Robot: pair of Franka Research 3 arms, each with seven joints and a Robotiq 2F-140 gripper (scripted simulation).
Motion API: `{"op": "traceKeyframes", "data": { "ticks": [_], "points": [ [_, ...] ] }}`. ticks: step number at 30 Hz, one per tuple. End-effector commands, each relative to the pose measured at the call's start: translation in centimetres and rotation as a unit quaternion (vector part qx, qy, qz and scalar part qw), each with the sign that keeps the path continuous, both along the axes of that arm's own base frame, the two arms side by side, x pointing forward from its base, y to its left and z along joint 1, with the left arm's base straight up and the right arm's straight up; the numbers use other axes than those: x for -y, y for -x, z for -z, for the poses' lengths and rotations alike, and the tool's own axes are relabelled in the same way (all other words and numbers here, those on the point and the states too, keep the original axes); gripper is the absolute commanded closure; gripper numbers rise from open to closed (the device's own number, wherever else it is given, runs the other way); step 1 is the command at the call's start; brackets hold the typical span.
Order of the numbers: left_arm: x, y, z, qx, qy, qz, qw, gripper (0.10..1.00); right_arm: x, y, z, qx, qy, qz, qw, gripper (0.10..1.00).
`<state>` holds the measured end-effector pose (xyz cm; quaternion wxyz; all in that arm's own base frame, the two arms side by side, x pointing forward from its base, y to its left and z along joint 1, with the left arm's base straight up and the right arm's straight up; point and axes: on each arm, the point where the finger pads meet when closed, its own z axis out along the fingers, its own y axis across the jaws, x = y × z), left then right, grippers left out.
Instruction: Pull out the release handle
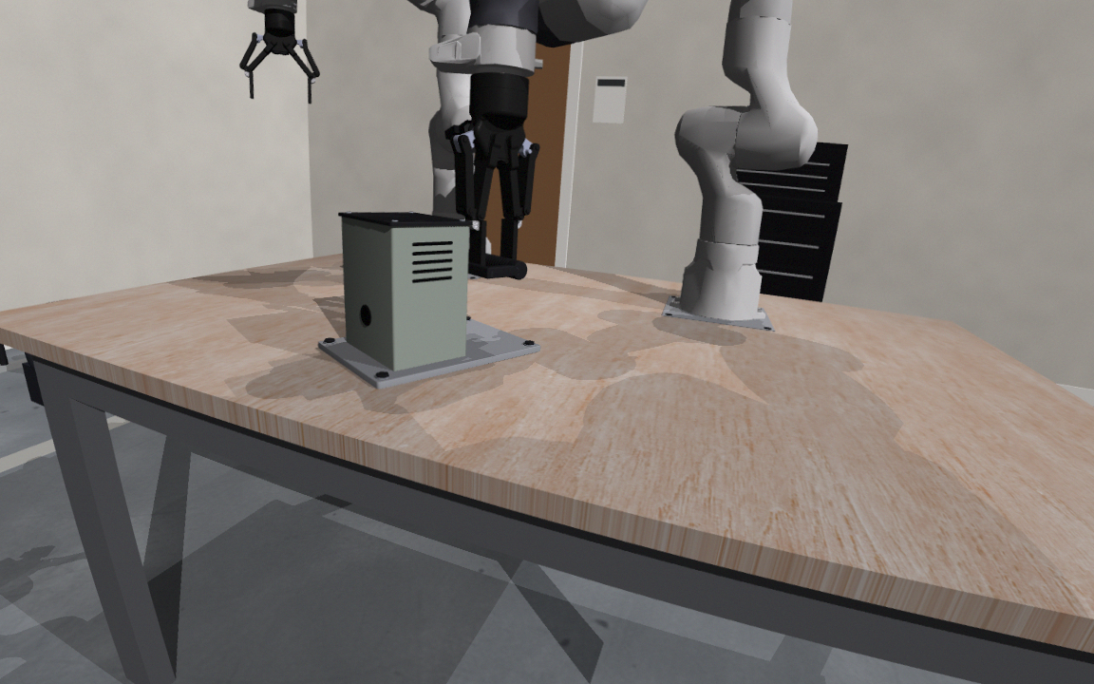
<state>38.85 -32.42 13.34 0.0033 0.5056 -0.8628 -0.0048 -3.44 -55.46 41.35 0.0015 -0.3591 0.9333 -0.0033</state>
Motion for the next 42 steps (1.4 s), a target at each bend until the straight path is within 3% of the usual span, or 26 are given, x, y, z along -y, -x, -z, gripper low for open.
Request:
{"op": "traceKeyframes", "data": {
  "ticks": [1,19,42],
  "points": [
    [0.3,-0.3,0.5,0.005,0.002,-0.003,1.0000,0.719,0.0,0.0,0.0,0.000,0.000,0.000,1.0000,0.098],
    [0.3,-0.3,2.2,0.005,0.002,-0.003,1.0000,0.719,0.0,0.0,0.0,0.000,0.000,0.000,1.0000,0.098],
    [0.3,-0.3,2.4,0.005,0.002,-0.003,1.0000,0.719,0.0,0.0,0.0,0.000,0.000,0.000,1.0000,0.098]
  ]
}}
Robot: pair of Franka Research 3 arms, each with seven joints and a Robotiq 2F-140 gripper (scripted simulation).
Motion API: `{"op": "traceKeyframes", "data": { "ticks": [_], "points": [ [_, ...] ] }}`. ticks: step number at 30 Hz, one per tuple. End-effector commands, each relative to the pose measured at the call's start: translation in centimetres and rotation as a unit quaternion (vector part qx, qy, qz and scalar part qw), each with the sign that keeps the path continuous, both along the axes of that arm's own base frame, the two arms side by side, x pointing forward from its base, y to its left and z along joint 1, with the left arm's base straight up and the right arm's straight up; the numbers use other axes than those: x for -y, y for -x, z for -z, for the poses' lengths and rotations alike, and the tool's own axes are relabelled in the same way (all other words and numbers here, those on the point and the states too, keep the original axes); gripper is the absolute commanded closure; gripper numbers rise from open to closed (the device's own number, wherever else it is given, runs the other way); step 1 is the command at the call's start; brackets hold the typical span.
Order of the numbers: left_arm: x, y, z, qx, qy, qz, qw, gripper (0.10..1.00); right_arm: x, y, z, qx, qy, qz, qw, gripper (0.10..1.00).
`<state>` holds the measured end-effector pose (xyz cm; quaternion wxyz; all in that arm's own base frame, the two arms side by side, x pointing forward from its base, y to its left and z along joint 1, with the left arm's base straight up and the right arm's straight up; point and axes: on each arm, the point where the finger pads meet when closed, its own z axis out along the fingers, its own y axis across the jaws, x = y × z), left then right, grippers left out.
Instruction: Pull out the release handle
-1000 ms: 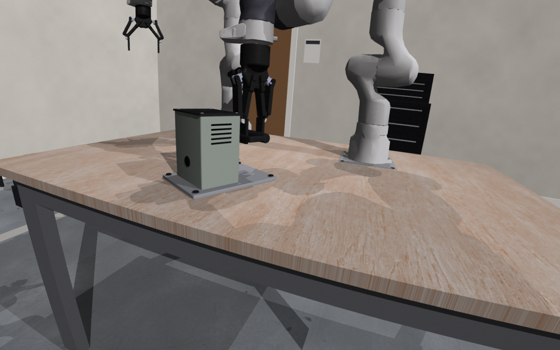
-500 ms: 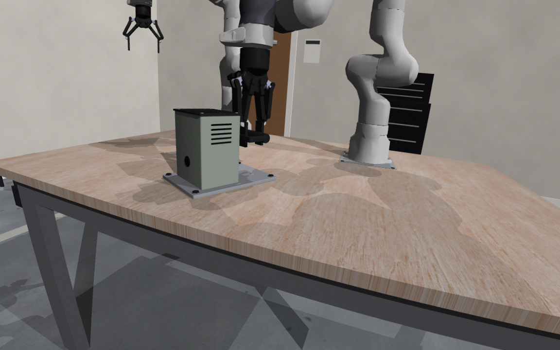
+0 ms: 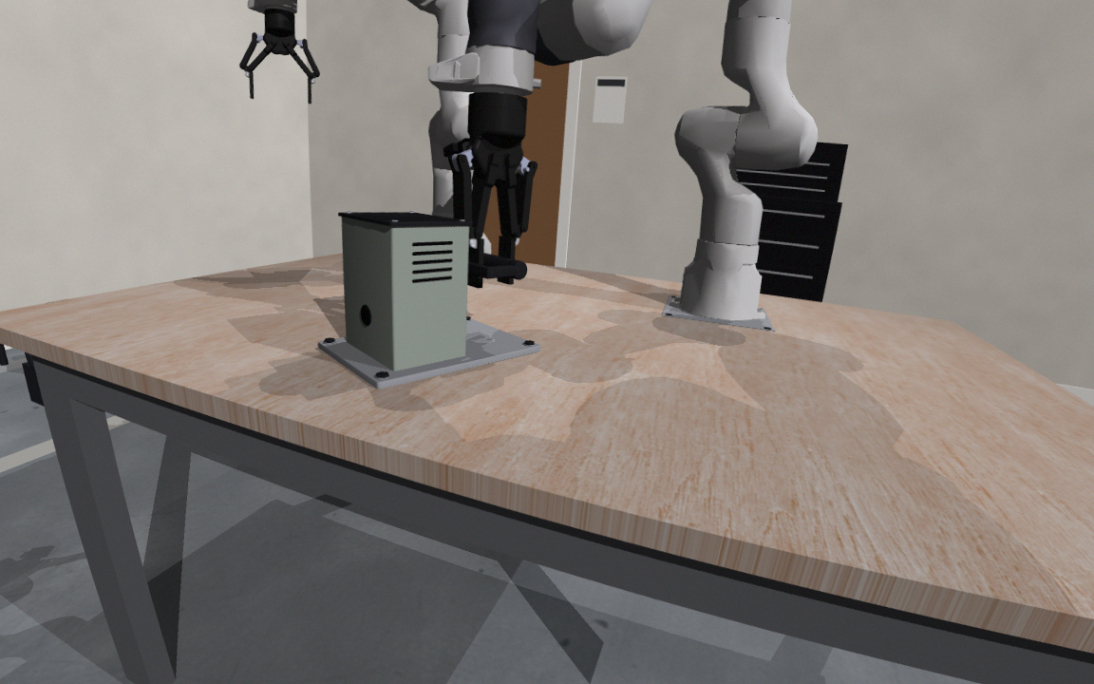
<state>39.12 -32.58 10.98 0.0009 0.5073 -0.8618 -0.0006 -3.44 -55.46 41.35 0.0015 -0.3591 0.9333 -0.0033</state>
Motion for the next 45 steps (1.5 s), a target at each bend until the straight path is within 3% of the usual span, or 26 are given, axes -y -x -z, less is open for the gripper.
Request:
{"op": "traceKeyframes", "data": {
  "ticks": [1,23,24,45],
  "points": [
    [0.11,0.02,0.05,0.001,0.000,-0.001,1.0000,0.719,0.00,0.00,-0.01,0.000,0.000,0.000,1.0000,0.098],
    [0.11,0.02,0.05,0.001,0.000,-0.001,1.0000,0.719,0.00,0.00,-0.01,0.000,0.000,0.000,1.0000,0.098],
    [0.11,0.02,0.05,0.001,0.000,-0.001,1.0000,0.999,0.00,0.00,-0.01,0.000,0.000,0.000,1.0000,0.098],
    [0.11,0.02,0.05,0.001,0.000,-0.001,1.0000,0.999,0.00,0.00,-0.01,0.000,0.000,0.000,1.0000,0.098]
  ]
}}
